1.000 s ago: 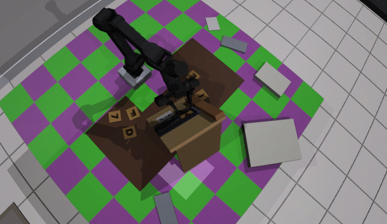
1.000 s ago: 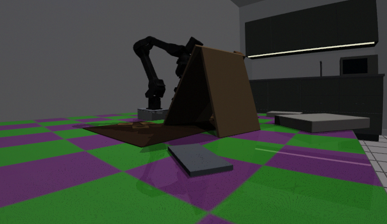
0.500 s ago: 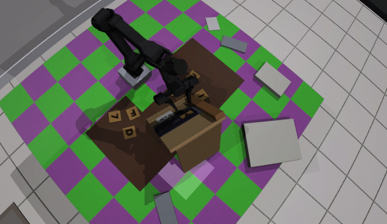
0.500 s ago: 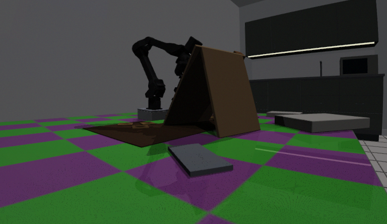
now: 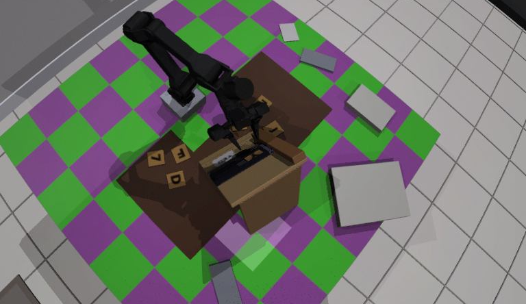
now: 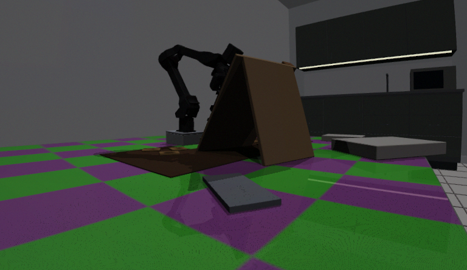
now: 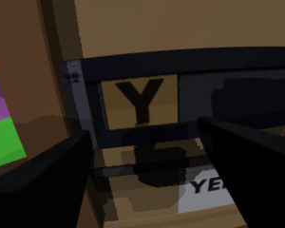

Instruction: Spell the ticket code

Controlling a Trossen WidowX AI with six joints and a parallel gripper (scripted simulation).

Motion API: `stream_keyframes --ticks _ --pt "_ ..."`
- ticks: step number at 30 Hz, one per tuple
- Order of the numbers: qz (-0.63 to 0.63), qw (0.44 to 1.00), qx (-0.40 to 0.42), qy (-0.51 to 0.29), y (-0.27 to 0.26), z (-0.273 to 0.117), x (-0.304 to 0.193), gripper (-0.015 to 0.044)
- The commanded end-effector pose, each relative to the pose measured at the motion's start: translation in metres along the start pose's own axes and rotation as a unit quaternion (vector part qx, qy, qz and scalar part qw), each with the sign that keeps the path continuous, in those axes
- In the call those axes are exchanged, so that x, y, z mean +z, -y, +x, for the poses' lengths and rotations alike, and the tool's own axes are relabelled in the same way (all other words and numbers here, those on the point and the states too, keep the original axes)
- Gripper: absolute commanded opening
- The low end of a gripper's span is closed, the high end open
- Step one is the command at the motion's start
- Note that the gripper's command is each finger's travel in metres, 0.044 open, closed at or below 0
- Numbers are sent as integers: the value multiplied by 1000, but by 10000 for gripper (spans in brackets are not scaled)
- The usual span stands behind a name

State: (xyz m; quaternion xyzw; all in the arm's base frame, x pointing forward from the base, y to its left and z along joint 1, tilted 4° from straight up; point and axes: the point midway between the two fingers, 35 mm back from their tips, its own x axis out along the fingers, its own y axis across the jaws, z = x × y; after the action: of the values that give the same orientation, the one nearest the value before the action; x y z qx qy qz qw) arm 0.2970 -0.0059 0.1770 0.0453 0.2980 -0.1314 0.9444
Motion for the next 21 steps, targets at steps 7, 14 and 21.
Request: stream_keyframes --ticks 7,14,21 --pt "3 1000 -1 3 1 -3 3 295" --pt "3 1000 -1 3 1 -3 3 295" --pt "3 1000 -1 3 1 -4 4 295"
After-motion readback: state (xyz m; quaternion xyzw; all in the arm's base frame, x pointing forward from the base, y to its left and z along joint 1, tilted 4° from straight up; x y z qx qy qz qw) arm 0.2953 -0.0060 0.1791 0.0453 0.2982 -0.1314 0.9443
